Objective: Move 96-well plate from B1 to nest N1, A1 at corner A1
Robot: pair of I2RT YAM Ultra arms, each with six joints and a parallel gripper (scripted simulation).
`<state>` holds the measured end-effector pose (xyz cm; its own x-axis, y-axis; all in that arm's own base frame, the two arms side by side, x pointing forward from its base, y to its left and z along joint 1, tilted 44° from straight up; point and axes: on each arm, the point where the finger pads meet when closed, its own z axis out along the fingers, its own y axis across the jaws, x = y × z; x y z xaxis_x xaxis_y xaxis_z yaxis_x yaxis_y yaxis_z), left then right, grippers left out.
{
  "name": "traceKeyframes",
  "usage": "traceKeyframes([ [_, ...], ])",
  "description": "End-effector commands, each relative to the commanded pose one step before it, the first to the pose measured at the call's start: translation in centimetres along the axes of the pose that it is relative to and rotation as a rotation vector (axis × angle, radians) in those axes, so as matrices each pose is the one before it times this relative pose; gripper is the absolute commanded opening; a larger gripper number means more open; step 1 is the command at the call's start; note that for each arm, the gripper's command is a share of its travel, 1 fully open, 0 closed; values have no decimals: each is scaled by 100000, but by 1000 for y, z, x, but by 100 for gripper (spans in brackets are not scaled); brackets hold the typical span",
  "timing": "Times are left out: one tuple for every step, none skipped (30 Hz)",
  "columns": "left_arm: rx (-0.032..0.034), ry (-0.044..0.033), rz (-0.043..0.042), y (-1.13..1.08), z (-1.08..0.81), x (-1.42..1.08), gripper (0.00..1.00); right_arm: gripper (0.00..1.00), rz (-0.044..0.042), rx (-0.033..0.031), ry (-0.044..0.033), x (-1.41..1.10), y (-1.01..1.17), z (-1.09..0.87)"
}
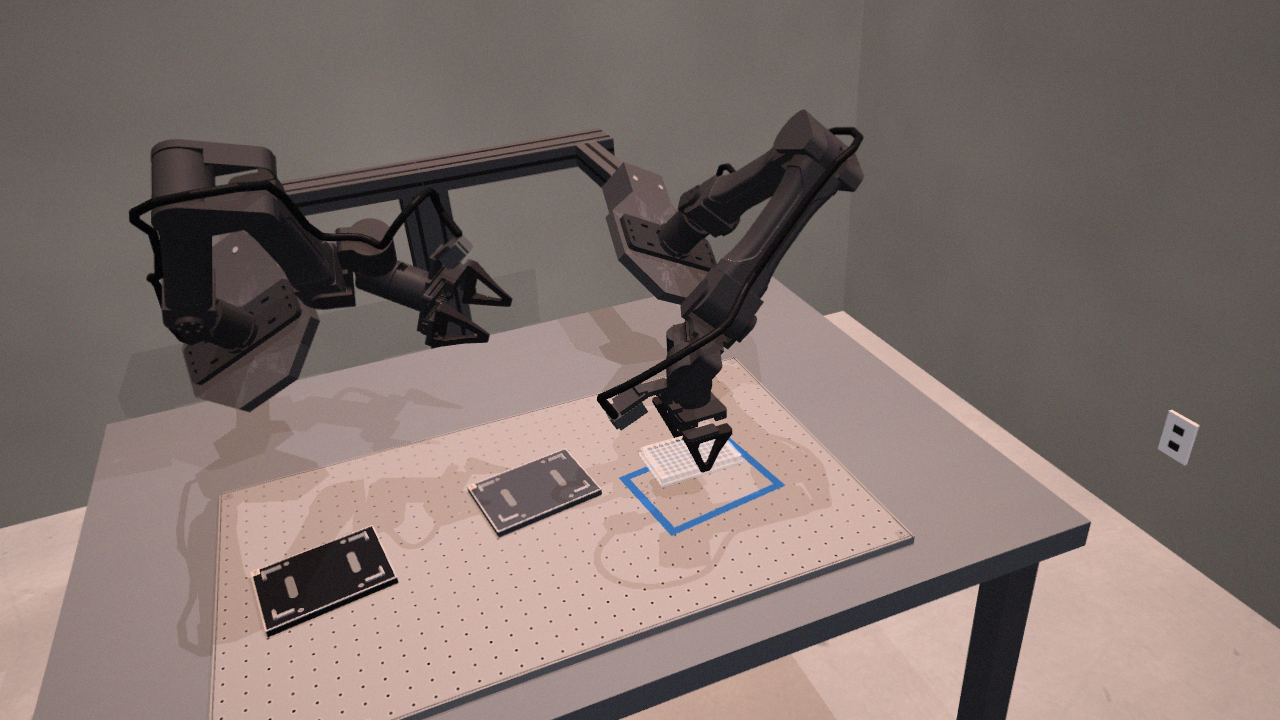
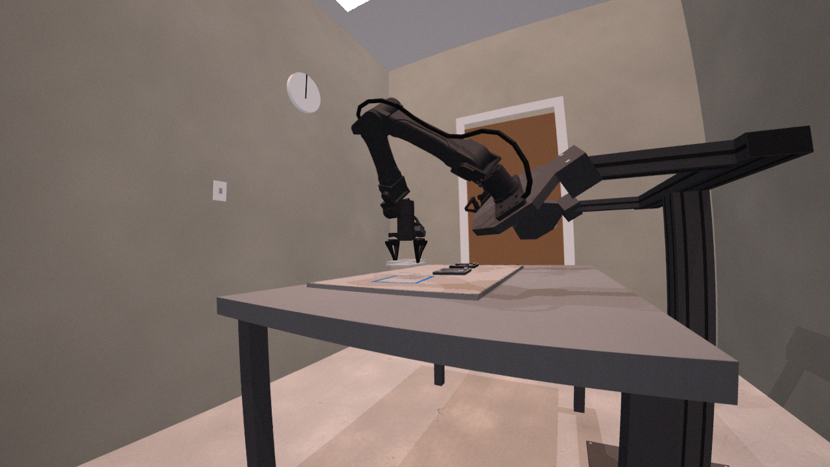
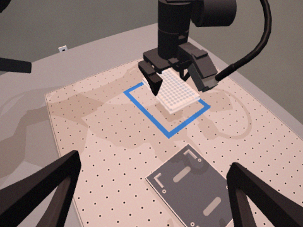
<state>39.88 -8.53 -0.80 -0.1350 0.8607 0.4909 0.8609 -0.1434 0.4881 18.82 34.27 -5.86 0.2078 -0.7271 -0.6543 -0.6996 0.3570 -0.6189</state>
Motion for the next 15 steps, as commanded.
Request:
traceKeyframes([
  [-1224,-420,-279,607,-1431,-155,79,100,252,-2689,5074,1010,890,-622],
  [52,-114,0,-9,0,-20,79,100,641,-541,2654,502,243,-117],
  [4,-10,0,-1,0,-2,79,100,1393,-245,2410,169,261,18],
  [0,0,0,0,0,0,79,100,817,-505,3363,571,297,-244],
  [0,0,0,0,0,0,79,100,866,-418,3338,496,309,-345],
  [0,0,0,0,0,0,79,100,945,-254,3351,427,312,-453],
  [0,0,0,0,0,0,79,100,1403,84,2664,49,300,-473],
  [0,0,0,0,0,0,79,100,908,212,2974,292,244,-675],
  [0,0,173,0,0,0,79,100,688,444,2744,321,169,-765],
  [0,0,95,0,0,0,79,100,976,665,1867,154,92,-809],
  [0,0,26,0,0,0,79,100,3572,671,-1515,-698,57,-837],
  [0,0,0,0,0,0,79,100,0,0,0,0,0,0],
  [0,0,0,0,0,0,79,100,0,0,0,0,0,0],
  [0,0,4,0,0,0,79,100,-85,799,2013,309,-2,-837],
  [0,0,1,0,0,0,79,100,3304,476,-1755,-663,50,-855],
])
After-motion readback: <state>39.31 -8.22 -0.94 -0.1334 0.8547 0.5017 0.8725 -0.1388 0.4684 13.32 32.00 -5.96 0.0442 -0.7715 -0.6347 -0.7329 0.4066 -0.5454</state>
